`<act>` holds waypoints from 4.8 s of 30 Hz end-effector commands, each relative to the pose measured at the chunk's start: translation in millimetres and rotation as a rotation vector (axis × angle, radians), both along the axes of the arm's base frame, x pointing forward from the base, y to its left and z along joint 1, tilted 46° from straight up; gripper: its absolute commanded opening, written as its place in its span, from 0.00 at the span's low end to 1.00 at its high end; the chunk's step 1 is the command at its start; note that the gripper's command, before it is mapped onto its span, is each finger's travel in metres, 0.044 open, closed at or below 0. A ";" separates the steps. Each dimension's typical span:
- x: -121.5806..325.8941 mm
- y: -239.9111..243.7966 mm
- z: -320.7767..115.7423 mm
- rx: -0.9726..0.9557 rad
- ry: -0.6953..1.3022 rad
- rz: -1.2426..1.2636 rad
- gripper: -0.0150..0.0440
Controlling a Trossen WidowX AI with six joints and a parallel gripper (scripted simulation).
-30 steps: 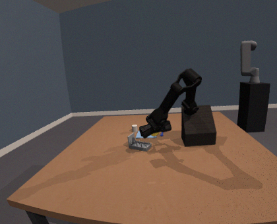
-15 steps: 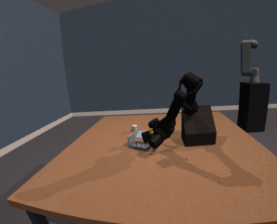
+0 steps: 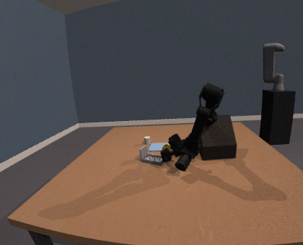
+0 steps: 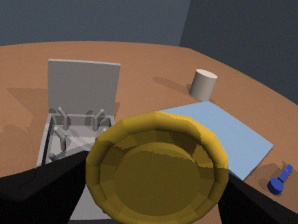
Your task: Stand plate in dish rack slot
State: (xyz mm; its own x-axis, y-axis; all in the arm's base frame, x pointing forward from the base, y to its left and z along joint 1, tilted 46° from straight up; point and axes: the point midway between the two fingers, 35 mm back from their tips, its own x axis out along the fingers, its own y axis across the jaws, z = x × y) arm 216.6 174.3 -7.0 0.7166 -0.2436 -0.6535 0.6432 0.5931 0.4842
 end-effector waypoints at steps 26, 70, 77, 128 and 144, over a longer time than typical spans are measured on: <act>-25.3 27.6 24.3 -0.005 -0.368 0.139 0.25; 32.0 16.9 9.1 0.040 -0.389 0.118 0.25; 36.5 14.7 6.2 0.044 -0.391 0.116 0.25; 43.4 14.3 4.9 0.048 -0.386 0.116 0.93; 55.4 -53.2 78.5 -0.012 -0.369 0.137 0.93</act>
State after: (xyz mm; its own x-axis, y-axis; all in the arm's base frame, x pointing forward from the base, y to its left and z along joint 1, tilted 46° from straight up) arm 273.5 126.6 69.9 0.9317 -0.1400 -0.3353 0.3416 0.6518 0.6771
